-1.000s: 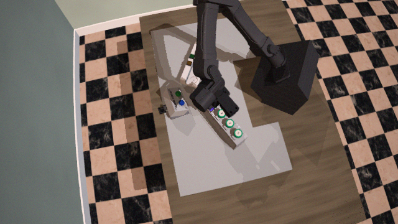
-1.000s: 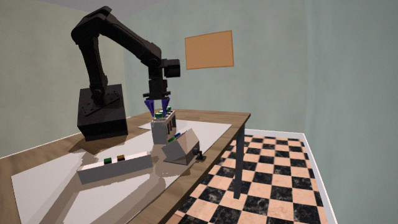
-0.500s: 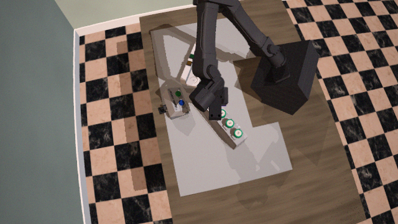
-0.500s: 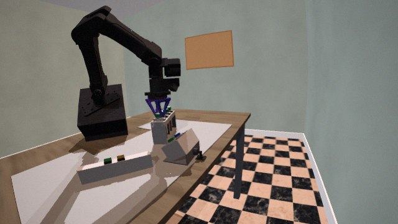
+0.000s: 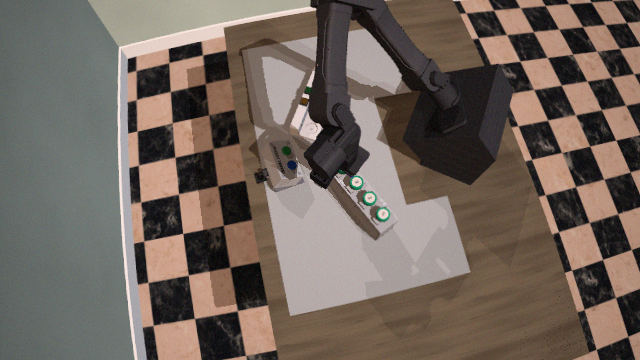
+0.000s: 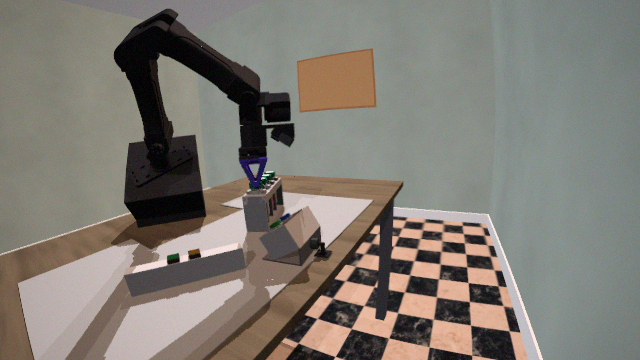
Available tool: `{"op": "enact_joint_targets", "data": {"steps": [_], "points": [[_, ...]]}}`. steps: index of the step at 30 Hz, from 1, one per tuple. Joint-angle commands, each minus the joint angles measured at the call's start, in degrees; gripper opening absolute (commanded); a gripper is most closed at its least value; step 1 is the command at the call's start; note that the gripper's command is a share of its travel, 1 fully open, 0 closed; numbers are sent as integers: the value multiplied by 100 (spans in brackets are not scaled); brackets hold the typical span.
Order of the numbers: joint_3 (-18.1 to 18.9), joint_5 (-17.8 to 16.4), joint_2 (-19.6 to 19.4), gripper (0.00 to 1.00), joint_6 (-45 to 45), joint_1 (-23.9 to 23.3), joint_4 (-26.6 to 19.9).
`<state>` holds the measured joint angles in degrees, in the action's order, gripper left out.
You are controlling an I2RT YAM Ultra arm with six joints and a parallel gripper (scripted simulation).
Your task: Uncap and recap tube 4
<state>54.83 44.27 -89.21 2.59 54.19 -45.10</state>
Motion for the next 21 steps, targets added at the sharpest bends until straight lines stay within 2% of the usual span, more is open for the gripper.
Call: {"op": "enact_joint_targets", "data": {"steps": [1, 12, 13, 21], "points": [[33, 4, 30, 49, -402, 85, -24], [28, 8, 32, 49, -434, 109, -43], [28, 8, 32, 0, -435, 109, -43], [29, 8, 32, 0, -435, 109, -43]]}}
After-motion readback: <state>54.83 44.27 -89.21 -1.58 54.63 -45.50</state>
